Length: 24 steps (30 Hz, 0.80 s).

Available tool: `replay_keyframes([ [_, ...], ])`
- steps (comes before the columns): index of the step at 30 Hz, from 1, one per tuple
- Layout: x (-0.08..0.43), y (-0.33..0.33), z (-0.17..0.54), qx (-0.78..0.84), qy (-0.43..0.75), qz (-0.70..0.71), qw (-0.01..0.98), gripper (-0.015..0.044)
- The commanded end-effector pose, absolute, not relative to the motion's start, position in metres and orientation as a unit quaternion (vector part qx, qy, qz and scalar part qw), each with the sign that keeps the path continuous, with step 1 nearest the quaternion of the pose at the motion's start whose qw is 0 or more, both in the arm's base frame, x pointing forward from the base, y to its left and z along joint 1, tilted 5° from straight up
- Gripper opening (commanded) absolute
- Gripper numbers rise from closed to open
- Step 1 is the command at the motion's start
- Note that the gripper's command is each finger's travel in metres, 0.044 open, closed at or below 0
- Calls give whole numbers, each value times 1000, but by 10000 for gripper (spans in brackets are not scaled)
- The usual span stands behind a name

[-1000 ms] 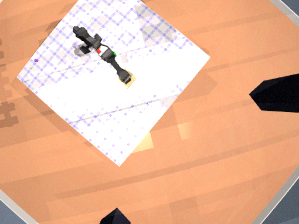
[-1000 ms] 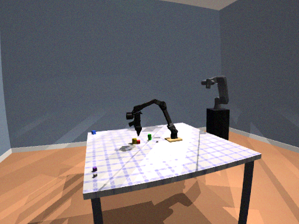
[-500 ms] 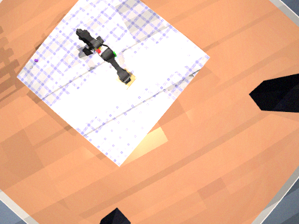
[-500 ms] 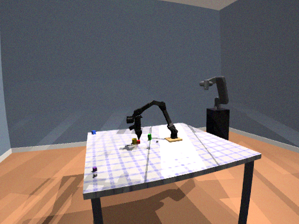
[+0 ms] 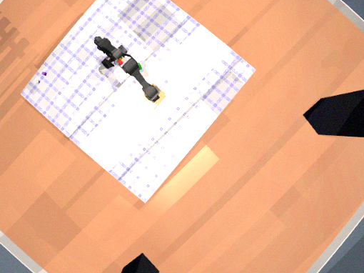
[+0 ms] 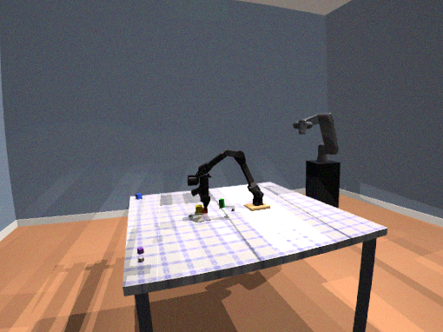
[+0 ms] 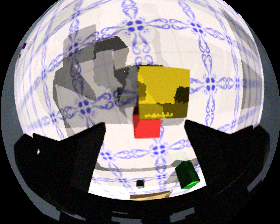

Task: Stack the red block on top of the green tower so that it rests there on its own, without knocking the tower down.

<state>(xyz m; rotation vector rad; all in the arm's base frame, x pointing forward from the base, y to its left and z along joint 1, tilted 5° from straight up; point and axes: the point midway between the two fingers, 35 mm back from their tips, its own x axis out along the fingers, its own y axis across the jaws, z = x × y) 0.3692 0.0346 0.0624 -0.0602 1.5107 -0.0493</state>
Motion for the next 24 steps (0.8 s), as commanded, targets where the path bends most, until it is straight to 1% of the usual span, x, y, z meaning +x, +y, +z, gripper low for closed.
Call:
replay_keyframes([
  [1, 368, 33, 50, -32, 690, -23, 723, 440],
  [8, 368, 32, 40, -32, 690, -23, 723, 440],
  [24, 368, 32, 40, -32, 690, -23, 723, 440],
])
